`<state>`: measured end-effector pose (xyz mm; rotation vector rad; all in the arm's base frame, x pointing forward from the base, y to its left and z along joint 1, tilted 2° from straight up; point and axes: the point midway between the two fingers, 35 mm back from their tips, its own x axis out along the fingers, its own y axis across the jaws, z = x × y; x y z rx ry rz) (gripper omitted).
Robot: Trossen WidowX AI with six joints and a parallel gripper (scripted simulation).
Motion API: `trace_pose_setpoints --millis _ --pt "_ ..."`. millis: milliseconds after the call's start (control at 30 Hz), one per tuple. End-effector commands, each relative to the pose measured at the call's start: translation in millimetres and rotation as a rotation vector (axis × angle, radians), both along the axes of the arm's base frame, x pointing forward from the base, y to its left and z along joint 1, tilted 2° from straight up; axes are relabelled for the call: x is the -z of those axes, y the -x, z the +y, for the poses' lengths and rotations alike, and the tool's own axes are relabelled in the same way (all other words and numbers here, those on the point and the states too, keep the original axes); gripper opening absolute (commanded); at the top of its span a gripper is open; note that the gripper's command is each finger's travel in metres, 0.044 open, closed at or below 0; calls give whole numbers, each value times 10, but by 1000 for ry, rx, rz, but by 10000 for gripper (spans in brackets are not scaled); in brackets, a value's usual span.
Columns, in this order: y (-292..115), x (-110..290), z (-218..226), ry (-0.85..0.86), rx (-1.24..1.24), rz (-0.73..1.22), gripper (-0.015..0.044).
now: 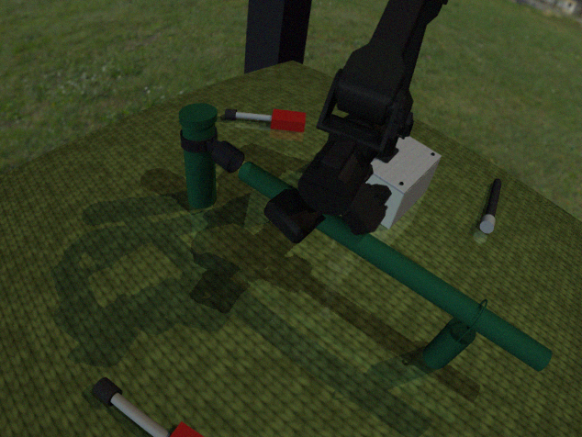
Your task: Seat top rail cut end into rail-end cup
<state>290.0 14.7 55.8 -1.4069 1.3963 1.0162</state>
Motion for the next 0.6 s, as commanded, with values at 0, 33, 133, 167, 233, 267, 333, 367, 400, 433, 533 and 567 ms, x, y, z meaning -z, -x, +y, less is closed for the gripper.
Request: trace_pose_setpoints --millis 0,33,133,167,233,267,333,367,400,433,533,567 --pt "-22 -80 -29 18 0 -20 0" --pt "-22 -80 -29 18 0 -20 0" --pt "-17 -63 -23 15 0 -16 0" --pt "-12 -47 -17 11 0 -11 0" --pt "-1 -14 -5 4 0 -2 0" --pt "-1 -14 -5 4 0 -2 0" --pt "-1 -14 -5 4 0 -2 0" --pt "-1 -14 -5 4 0 -2 0" --pt "-1 -14 -5 4 0 -2 0" --pt "-1 -15 -5 4 0 -2 0" --pt "-5 -24 -8 4 0 -2 0" --pt "-6 -28 -10 4 0 -2 0"
